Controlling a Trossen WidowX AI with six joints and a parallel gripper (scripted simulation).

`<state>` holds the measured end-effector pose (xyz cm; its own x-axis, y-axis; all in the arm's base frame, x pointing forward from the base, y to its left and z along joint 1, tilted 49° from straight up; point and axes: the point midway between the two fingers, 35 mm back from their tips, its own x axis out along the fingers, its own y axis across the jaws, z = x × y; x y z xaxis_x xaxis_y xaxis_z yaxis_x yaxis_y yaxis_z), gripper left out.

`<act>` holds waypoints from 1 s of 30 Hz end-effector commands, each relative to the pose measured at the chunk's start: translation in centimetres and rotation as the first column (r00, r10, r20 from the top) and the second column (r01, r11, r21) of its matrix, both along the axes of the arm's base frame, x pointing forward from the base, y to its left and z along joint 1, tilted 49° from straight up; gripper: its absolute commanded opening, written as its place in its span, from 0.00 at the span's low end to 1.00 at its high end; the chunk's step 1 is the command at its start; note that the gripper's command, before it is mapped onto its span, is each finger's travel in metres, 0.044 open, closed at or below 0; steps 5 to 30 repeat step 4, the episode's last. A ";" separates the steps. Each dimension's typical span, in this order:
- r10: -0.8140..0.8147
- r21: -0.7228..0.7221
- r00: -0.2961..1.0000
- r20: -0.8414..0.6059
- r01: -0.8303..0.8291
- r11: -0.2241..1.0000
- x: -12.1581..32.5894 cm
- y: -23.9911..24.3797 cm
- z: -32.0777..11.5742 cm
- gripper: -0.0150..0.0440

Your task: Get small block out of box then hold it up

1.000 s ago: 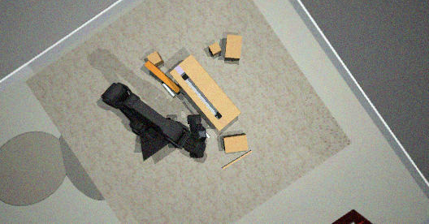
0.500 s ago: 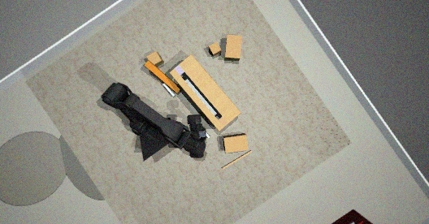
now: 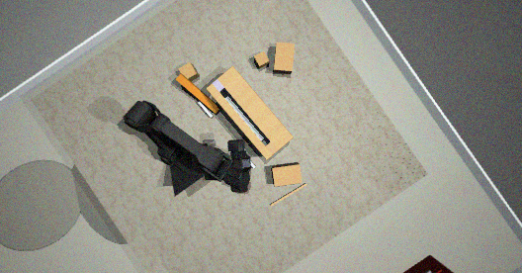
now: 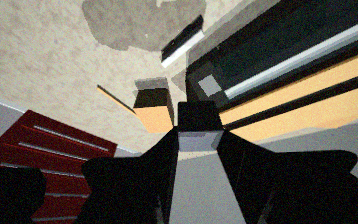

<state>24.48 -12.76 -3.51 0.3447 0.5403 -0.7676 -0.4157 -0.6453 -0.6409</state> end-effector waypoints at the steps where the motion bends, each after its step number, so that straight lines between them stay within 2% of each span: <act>1: -0.003 0.000 1.000 -0.005 0.003 1.000 -0.1 0.0 0.0 0.25; 30: -0.003 0.000 1.000 -0.005 0.003 1.000 -0.1 0.0 0.0 0.25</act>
